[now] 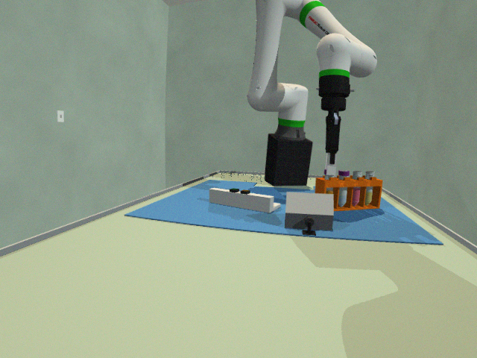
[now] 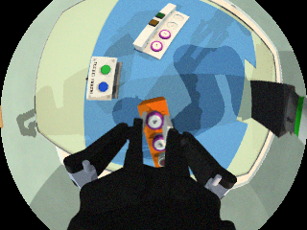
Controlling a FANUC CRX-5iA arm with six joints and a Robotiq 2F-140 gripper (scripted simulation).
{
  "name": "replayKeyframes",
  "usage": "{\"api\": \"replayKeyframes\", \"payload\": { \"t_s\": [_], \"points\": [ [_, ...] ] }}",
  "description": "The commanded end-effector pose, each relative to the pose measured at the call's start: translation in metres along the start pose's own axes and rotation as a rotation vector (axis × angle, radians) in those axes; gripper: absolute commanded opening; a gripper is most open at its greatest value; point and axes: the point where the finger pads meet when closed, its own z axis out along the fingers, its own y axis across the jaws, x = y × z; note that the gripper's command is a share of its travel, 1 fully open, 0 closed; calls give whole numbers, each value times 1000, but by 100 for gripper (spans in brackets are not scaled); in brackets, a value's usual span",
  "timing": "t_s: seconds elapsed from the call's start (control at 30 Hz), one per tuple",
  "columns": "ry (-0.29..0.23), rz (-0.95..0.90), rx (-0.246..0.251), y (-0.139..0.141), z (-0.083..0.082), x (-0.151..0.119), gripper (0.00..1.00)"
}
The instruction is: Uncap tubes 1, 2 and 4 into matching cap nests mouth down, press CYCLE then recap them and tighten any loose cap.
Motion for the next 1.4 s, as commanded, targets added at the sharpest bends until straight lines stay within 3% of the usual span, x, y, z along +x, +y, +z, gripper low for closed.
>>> {"api": "replayKeyframes", "payload": {
  "t_s": [0.0, 0.43, 0.57, 0.8, 0.83, 1.23, 1.33, 1.37],
  "points": [
    [-9, -159, -4, 0, 0, 0, 0],
    [-8, -799, -1, 0, 0, 0, 0],
    [-10, -907, -1, 0, 0, 0, 0],
    [-10, -907, -1, 0, 0, 0, 0],
    [-10, -907, -1, 0, 0, 0, 35],
    [-10, -907, -1, 0, 0, 0, 35],
    [-10, -657, -2, 0, 0, 0, 35],
    [-10, -657, -2, 0, 0, 0, 35]
  ]
}}
